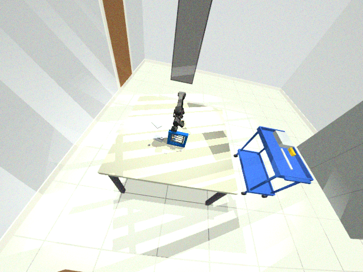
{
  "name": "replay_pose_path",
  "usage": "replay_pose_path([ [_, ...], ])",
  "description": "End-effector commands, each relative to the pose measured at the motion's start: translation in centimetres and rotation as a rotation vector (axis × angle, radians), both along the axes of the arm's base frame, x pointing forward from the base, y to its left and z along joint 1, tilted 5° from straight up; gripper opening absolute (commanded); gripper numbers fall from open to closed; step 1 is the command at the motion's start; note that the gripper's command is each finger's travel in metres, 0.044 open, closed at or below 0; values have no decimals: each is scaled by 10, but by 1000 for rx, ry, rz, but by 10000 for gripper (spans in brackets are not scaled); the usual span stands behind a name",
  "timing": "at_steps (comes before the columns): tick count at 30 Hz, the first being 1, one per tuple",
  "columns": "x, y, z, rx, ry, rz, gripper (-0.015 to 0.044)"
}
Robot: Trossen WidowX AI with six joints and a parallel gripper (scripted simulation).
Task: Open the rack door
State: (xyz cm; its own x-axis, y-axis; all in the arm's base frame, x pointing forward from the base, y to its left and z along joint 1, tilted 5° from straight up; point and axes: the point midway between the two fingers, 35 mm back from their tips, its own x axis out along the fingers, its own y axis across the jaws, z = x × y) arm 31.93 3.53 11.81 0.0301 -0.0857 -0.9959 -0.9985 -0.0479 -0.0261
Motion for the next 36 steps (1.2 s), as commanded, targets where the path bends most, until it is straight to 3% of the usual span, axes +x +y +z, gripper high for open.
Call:
replay_pose_path([
  [1,-4,2,0,8,-12,-85,23],
  [36,-56,39,-5,29,-54,-668,23],
])
